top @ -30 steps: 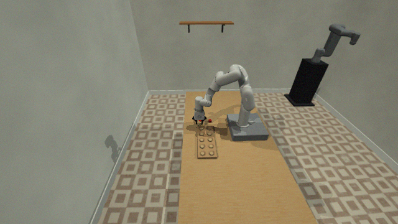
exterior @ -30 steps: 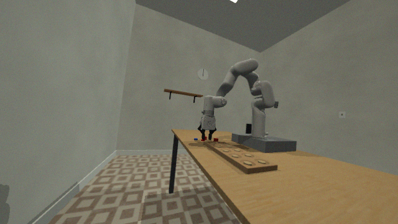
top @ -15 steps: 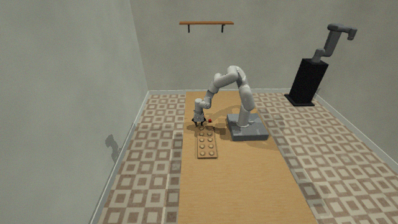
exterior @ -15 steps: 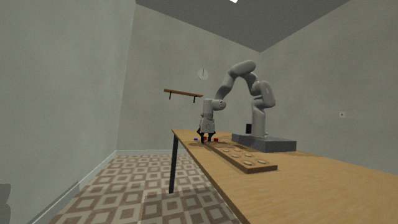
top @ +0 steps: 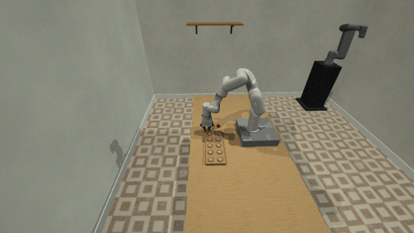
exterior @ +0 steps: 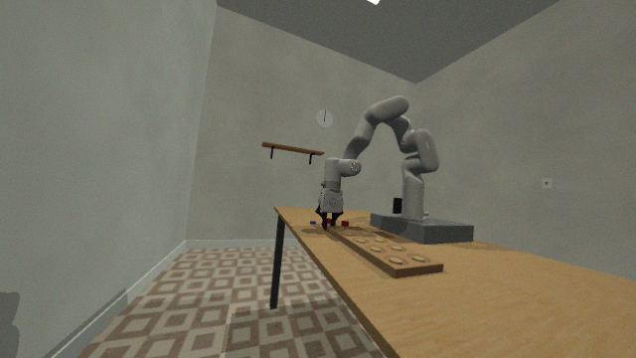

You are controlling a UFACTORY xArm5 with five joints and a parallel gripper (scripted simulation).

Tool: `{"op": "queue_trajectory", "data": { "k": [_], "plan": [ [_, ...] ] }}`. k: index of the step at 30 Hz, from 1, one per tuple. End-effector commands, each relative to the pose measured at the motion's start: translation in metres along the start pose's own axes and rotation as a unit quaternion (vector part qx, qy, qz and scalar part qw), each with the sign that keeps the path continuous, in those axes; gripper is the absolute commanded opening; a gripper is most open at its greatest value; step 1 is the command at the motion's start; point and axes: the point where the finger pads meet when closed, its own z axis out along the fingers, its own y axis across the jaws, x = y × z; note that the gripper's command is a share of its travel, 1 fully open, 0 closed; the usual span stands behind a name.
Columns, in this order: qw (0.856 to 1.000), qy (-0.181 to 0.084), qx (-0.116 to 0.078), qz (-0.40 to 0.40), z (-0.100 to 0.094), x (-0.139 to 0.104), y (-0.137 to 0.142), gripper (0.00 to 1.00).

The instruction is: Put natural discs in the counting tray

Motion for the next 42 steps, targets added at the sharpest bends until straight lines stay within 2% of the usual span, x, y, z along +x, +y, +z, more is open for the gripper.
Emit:
{"op": "queue_trajectory", "data": {
  "k": [1,24,26,29,36,42],
  "plan": [
    [1.000,0.000,0.001,0.000,-0.001,0.000,-0.001,0.00],
    [1.000,0.000,0.001,0.000,-0.003,0.000,-0.001,0.00],
    [1.000,0.000,0.001,0.000,-0.015,0.000,-0.002,0.00],
    [1.000,0.000,0.001,0.000,-0.048,-0.001,-0.001,0.00],
    [1.000,0.000,0.001,0.000,-0.094,-0.002,-0.002,0.00],
    [1.000,0.000,0.001,0.000,-0.101,-0.002,-0.001,0.00]
  ]
}}
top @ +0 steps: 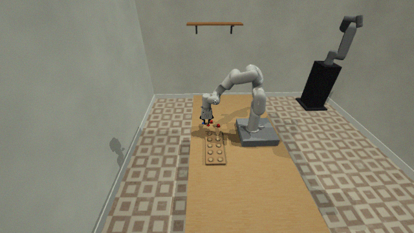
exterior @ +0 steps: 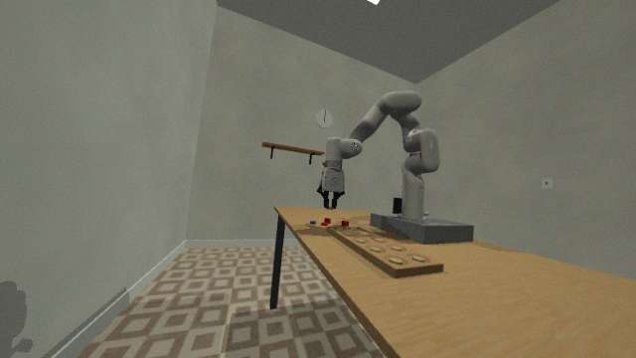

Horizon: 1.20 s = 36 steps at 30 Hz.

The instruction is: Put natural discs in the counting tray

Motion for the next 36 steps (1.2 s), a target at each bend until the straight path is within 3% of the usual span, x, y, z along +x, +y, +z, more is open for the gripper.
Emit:
{"op": "queue_trajectory", "data": {
  "k": [1,4,13,15,19,22,28,36],
  "plan": [
    [1.000,0.000,0.000,0.000,-0.013,-0.001,0.002,0.00],
    [1.000,0.000,0.000,0.000,-0.021,-0.024,0.033,0.00],
    [1.000,0.000,-0.001,0.000,-0.025,-0.045,0.071,0.00],
    [1.000,0.000,-0.001,0.000,-0.025,-0.056,0.094,0.00],
    [1.000,0.000,-0.001,0.000,-0.023,-0.058,0.099,0.00],
    [1.000,0.000,-0.001,0.000,-0.009,-0.058,0.099,0.00],
    [1.000,0.000,-0.002,0.000,0.040,-0.057,0.099,0.00],
    [1.000,0.000,-0.001,0.000,0.060,-0.057,0.100,0.00]
  ]
}}
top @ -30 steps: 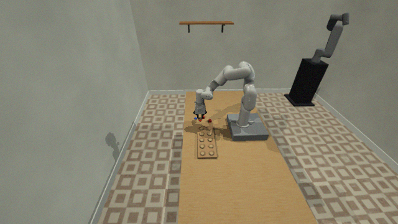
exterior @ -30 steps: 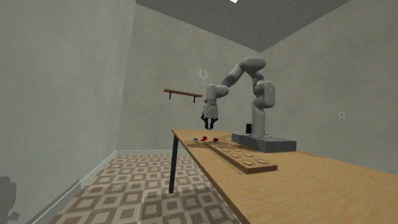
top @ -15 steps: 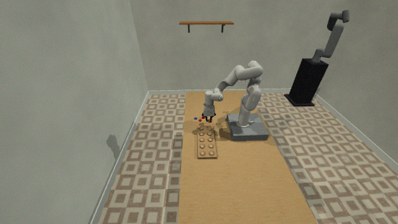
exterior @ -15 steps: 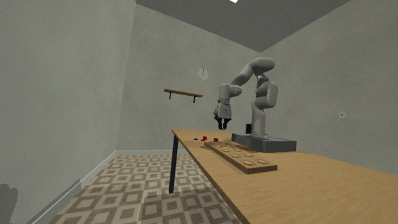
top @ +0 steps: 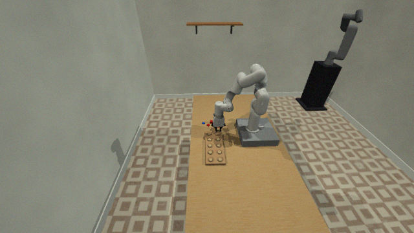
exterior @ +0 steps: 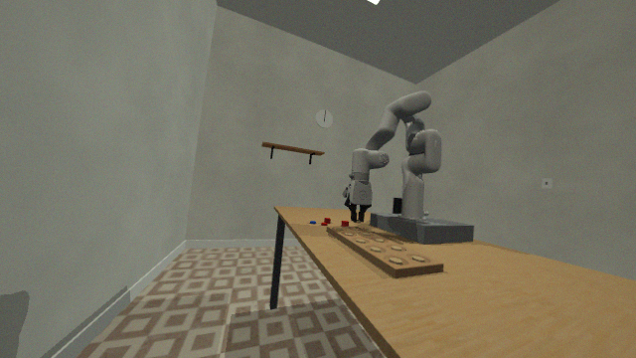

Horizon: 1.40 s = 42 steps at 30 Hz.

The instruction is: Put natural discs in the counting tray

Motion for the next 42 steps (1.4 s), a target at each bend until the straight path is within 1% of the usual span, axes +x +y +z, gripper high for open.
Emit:
{"op": "queue_trajectory", "data": {
  "k": [1,15,30,31,42],
  "plan": [
    [1.000,0.000,0.004,0.000,0.016,0.000,-0.005,0.00],
    [1.000,0.000,0.003,0.000,0.029,0.000,-0.005,0.00],
    [1.000,0.000,0.003,0.000,0.030,0.001,-0.005,0.00],
    [1.000,0.000,0.003,0.000,0.030,0.001,-0.005,0.33],
    [1.000,0.000,0.003,0.000,0.030,0.001,-0.005,0.33]
  ]
}}
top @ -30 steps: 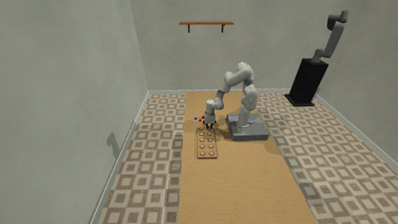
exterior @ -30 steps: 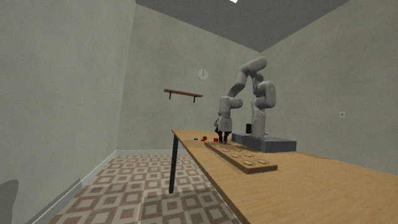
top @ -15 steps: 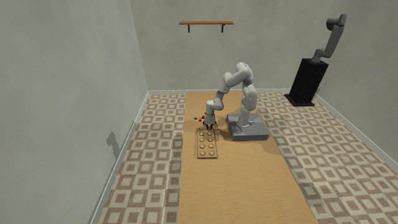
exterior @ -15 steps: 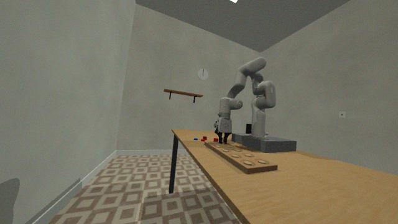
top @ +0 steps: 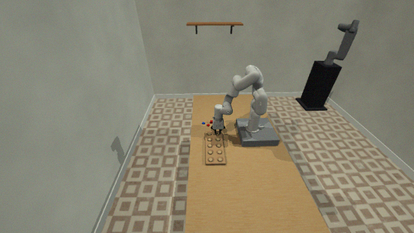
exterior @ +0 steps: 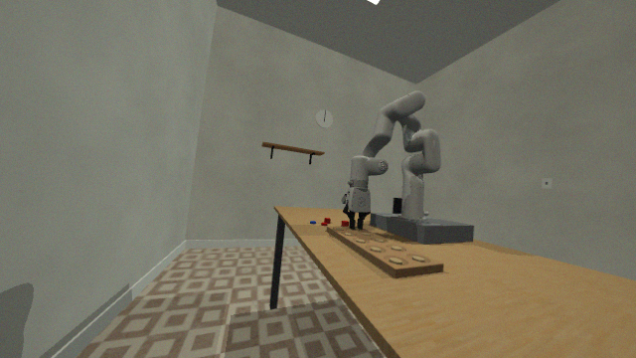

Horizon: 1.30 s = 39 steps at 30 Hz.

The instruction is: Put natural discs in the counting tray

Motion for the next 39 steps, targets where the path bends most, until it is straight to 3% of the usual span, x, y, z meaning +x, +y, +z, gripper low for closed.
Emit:
{"op": "queue_trajectory", "data": {
  "k": [1,24,27,32,39],
  "plan": [
    [1.000,0.000,0.001,0.000,-0.001,0.000,-0.001,0.33],
    [1.000,0.000,0.001,0.000,-0.002,0.000,-0.001,0.33],
    [1.000,0.000,0.001,0.000,-0.014,0.000,-0.002,0.33],
    [1.000,0.000,0.001,0.000,-0.056,-0.001,-0.002,0.33],
    [1.000,0.000,0.001,0.000,-0.089,-0.002,-0.002,0.33]
  ]
}}
